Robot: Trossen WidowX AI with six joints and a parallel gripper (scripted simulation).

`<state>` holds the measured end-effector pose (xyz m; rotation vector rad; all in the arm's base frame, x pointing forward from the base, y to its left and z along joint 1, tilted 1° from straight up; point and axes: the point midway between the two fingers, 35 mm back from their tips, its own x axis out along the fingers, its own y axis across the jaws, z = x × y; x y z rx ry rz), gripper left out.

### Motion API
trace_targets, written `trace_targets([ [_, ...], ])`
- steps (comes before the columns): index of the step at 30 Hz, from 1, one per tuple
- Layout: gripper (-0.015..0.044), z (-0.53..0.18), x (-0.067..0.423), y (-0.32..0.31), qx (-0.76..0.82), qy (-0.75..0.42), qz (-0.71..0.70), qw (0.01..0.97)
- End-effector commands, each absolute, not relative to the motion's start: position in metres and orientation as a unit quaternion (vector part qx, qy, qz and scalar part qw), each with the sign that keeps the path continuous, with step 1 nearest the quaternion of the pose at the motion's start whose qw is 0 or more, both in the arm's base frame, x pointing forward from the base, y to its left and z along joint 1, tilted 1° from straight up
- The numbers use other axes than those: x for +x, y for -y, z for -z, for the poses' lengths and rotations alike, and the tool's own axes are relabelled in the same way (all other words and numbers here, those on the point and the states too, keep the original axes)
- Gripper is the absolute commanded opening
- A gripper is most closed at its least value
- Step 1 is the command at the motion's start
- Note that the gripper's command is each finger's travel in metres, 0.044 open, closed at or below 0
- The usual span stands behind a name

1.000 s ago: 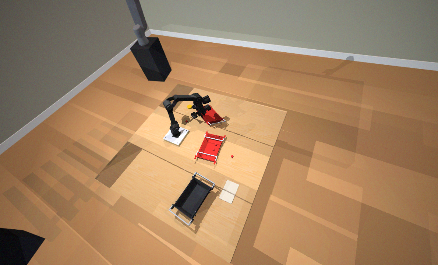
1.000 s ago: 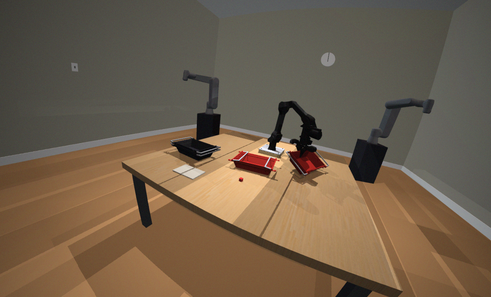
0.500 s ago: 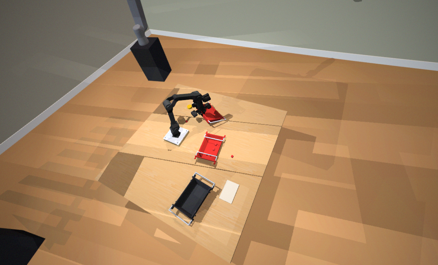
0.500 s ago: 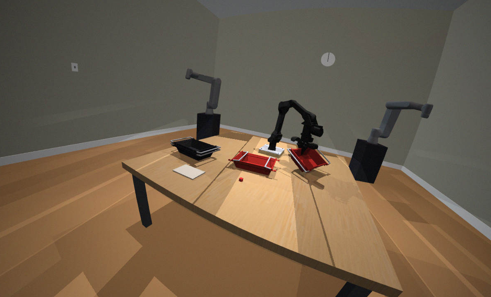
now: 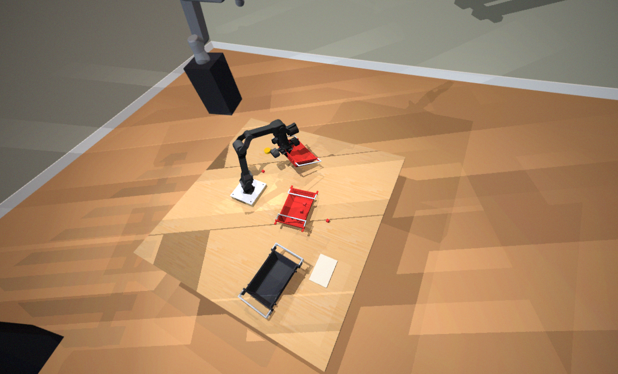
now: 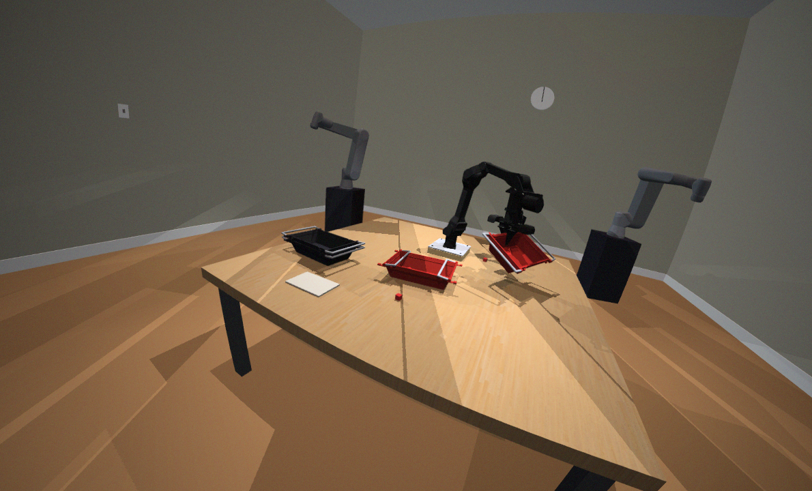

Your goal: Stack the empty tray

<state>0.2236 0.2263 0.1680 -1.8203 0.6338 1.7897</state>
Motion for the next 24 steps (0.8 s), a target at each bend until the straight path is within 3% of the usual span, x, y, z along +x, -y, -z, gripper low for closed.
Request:
trace_targets([
  [1,0.0,-0.185,0.228,-0.23,-0.673,-0.228,-0.654,0.259],
  [24,0.0,-0.201,0.229,-0.231,-0.673,-0.228,-0.654,0.259],
])
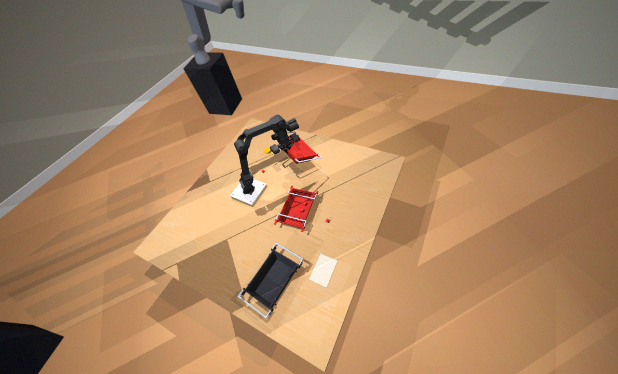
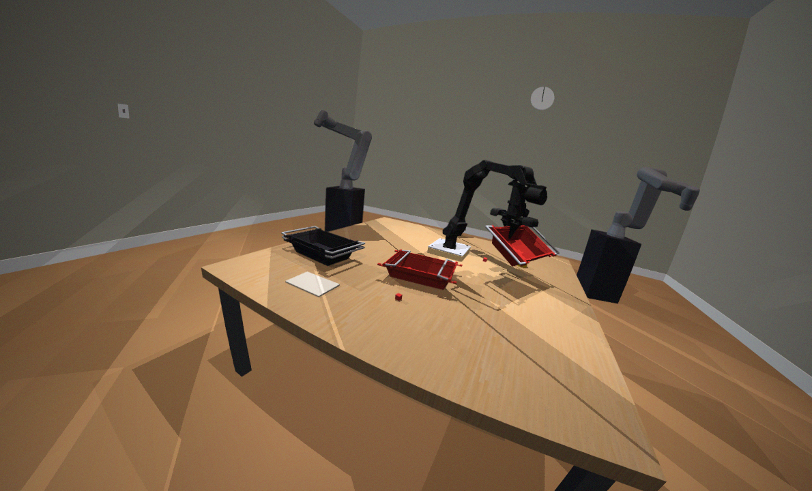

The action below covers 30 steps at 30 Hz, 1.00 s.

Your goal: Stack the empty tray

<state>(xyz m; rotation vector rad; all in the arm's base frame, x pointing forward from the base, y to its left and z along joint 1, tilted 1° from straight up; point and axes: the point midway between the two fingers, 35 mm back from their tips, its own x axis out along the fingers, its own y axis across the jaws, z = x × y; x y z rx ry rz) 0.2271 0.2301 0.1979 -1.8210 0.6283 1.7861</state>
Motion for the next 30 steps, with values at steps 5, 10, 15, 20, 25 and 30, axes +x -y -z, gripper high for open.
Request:
trace_targets([
  [5,0.0,-0.201,0.229,-0.231,-0.673,-0.228,-0.654,0.259],
  [10,0.0,-0.201,0.233,-0.227,-0.671,-0.234,-0.652,0.264],
  [15,0.0,-0.201,0.246,-0.213,-0.664,-0.252,-0.645,0.282],
  [20,0.0,-0.201,0.258,-0.198,-0.657,-0.27,-0.638,0.299],
  [25,0.0,-0.201,0.269,-0.183,-0.649,-0.287,-0.63,0.316],
  [30,0.0,-0.2,0.28,-0.167,-0.64,-0.304,-0.621,0.333],
])
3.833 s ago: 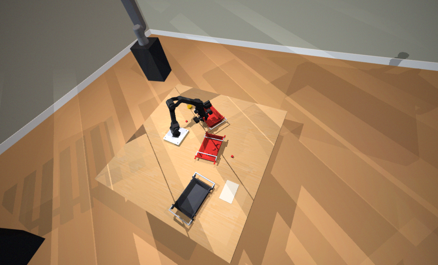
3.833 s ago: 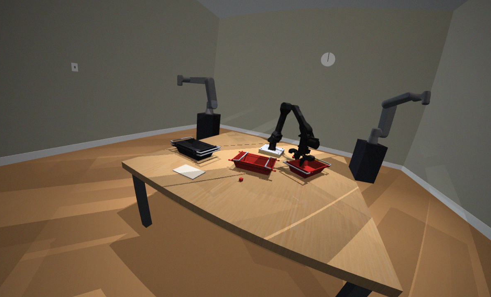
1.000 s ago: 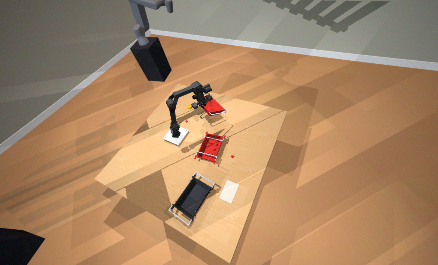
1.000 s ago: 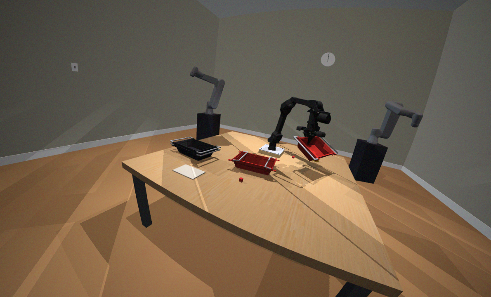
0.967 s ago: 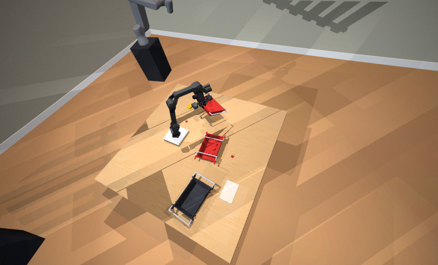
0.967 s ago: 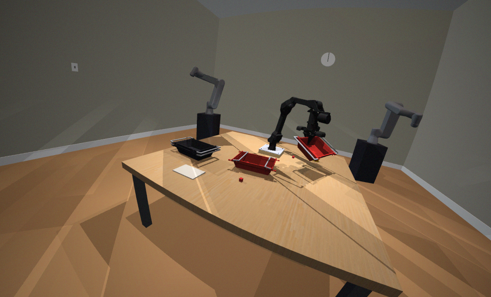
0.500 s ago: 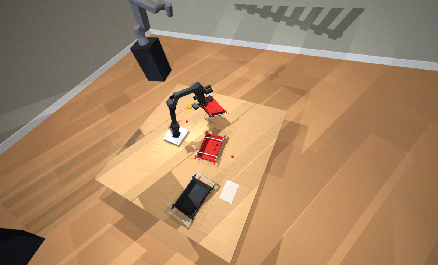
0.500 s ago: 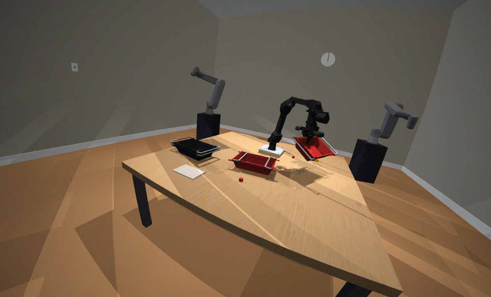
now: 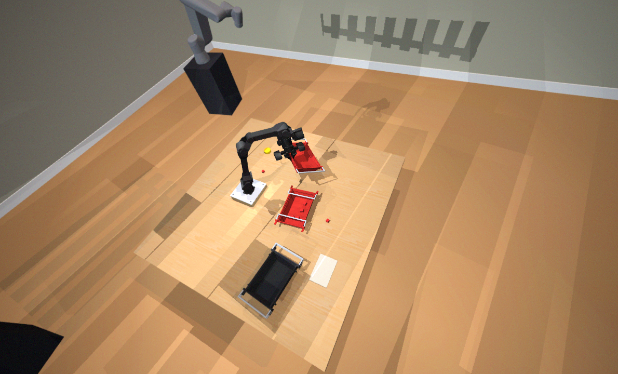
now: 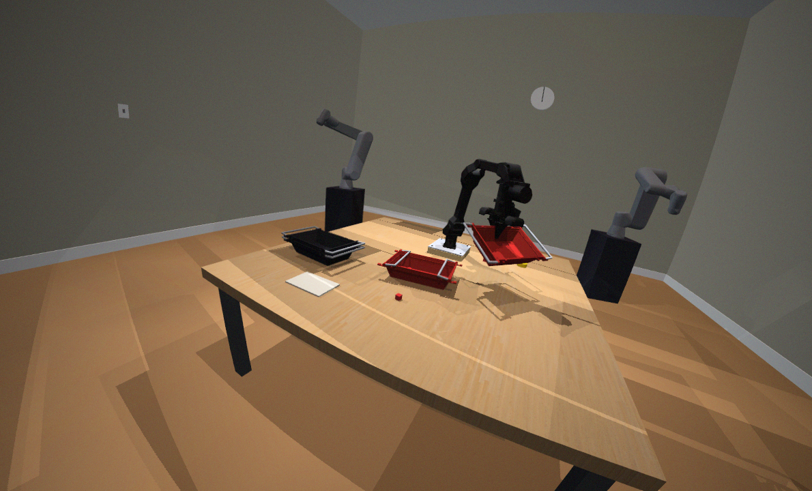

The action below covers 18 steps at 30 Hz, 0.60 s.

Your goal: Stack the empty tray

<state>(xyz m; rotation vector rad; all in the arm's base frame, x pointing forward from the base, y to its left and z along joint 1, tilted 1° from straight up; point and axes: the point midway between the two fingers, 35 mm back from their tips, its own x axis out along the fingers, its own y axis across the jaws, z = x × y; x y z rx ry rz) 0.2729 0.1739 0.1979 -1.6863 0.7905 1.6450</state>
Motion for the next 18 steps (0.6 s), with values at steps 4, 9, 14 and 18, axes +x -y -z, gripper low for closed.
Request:
trace_targets([
  [4,0.0,-0.2,0.287,-0.154,-0.633,-0.318,-0.614,0.347],
  [9,0.0,-0.2,0.296,-0.136,-0.624,-0.335,-0.605,0.364],
  [14,0.0,-0.2,0.303,-0.119,-0.615,-0.352,-0.595,0.38],
  [18,0.0,-0.2,0.309,-0.104,-0.607,-0.365,-0.587,0.393],
])
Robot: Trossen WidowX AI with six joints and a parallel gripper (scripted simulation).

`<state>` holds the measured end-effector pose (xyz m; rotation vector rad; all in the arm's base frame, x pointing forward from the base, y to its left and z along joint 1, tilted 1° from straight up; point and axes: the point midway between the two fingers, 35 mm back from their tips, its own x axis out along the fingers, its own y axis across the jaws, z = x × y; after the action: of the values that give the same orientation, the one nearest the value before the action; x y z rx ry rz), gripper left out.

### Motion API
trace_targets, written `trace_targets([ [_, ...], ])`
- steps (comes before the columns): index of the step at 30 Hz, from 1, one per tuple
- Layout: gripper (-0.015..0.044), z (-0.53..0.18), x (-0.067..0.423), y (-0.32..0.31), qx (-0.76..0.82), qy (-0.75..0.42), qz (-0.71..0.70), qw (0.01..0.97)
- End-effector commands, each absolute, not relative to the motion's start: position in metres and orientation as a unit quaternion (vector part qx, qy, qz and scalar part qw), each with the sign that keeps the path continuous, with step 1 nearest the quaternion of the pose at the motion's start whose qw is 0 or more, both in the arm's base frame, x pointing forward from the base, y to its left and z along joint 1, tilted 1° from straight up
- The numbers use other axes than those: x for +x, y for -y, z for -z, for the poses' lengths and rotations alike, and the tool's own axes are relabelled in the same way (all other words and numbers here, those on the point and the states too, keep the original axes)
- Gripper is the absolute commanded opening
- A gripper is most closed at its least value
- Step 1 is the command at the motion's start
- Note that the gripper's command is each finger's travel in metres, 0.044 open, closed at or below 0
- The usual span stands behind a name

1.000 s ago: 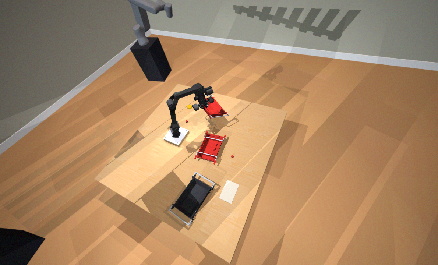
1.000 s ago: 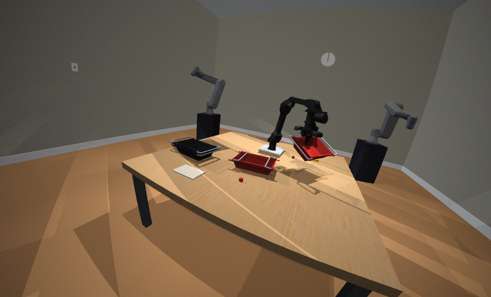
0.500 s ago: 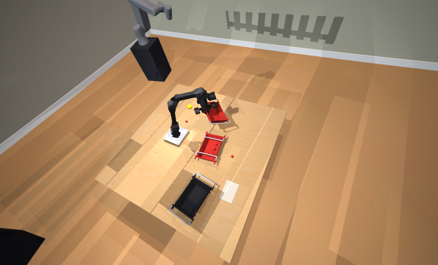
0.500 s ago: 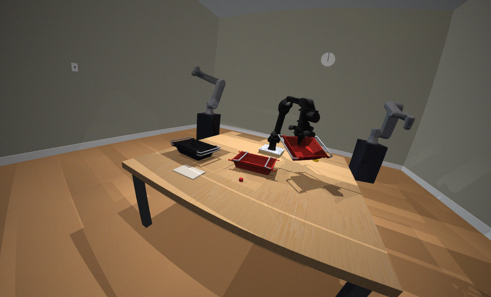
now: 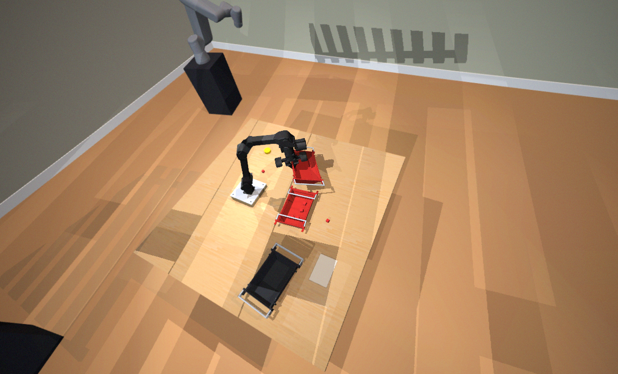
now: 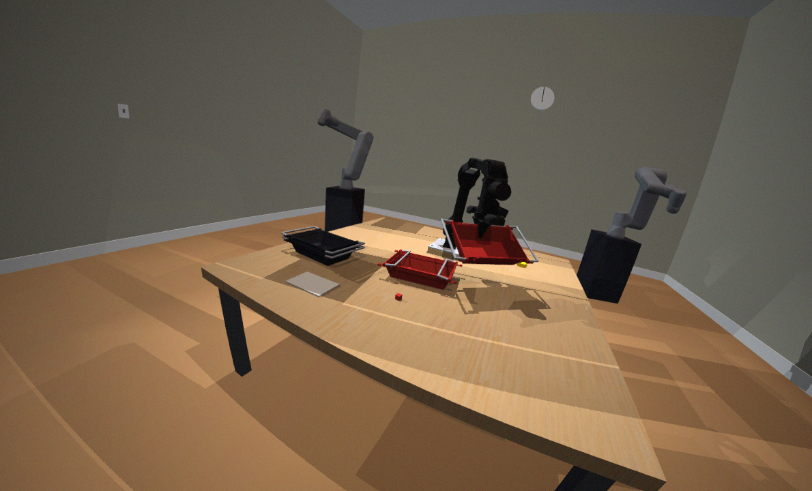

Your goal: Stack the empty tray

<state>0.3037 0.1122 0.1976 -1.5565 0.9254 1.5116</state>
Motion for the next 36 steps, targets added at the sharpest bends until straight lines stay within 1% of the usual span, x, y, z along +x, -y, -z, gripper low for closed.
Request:
trace_targets([
  [1,0.0,-0.2,0.31,-0.101,-0.605,-0.368,-0.585,0.396],
  [19,0.0,-0.2,0.324,-0.034,-0.565,-0.424,-0.545,0.452],
  [36,0.0,-0.199,0.325,0.032,-0.522,-0.474,-0.502,0.501],
])
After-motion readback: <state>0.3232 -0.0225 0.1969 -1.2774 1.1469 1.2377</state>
